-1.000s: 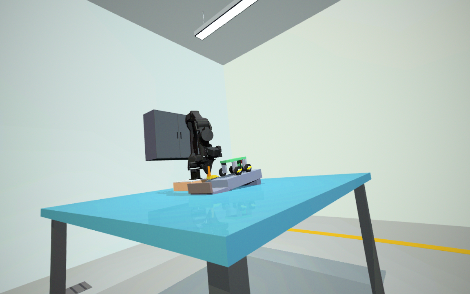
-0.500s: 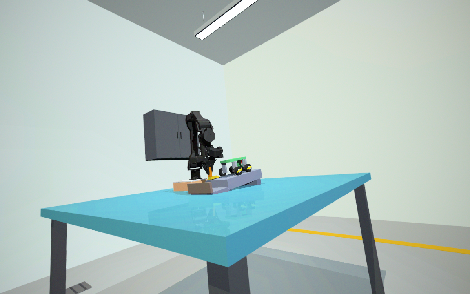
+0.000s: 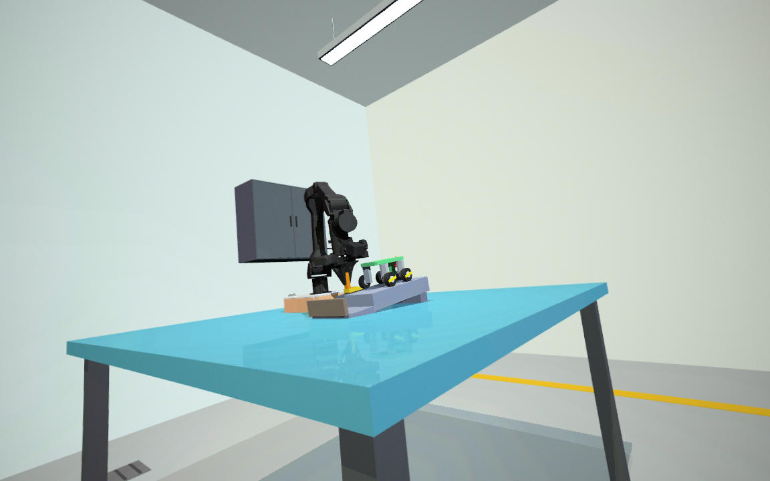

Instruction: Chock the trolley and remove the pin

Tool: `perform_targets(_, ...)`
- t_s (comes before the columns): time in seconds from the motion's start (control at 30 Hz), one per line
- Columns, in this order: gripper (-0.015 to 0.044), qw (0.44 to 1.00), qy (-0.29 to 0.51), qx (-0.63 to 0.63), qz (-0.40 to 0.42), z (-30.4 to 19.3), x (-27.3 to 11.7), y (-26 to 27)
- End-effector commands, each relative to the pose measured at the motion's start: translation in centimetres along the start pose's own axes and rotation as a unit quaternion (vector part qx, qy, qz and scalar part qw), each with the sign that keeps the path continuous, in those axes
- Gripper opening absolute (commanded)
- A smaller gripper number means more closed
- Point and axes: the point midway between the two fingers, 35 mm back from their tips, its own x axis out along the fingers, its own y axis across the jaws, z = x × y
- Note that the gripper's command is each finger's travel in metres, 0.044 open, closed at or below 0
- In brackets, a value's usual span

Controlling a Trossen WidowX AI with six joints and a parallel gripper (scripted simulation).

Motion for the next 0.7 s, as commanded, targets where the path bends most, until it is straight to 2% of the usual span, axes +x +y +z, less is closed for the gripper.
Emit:
perform_targets(0.0,0.0,1.0,-0.003,0.002,0.003,0.0,0.0,0.5)
perform_targets(0.67,0.0,1.0,-0.001,0.001,-0.002,0.0,0.0,1.1)
